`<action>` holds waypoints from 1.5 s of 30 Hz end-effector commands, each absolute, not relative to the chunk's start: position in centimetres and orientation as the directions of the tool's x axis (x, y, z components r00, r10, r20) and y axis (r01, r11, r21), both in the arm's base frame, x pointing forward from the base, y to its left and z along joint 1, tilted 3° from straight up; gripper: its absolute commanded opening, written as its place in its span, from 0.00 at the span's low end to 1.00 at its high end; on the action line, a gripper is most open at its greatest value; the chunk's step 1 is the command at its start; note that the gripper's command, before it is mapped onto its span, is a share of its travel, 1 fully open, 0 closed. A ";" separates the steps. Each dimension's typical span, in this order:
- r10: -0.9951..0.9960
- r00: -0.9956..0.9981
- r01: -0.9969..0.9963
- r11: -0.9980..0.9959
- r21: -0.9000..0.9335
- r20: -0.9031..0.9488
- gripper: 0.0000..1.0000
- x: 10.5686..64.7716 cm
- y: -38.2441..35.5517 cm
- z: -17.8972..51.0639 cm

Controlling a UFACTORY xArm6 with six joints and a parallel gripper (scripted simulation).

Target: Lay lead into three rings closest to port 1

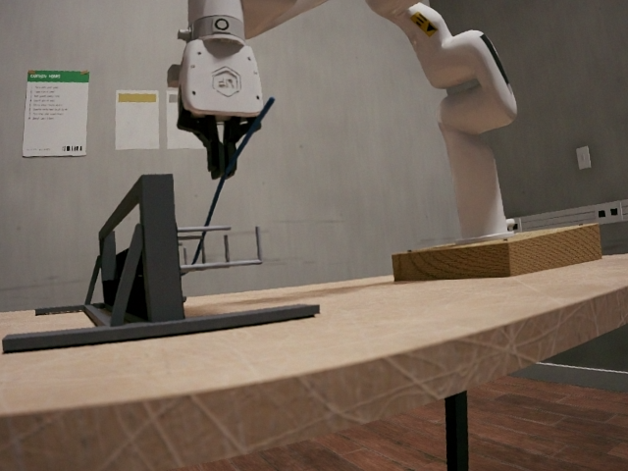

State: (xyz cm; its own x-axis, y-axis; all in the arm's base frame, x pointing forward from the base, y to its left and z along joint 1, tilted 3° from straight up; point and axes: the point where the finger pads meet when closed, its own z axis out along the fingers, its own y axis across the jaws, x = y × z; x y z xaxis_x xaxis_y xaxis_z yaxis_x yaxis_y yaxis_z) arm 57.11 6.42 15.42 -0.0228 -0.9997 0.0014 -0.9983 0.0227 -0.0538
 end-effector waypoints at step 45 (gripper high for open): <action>-1.000 -0.023 -0.998 0.022 -0.060 0.000 0.00 57.5 6.7 13.9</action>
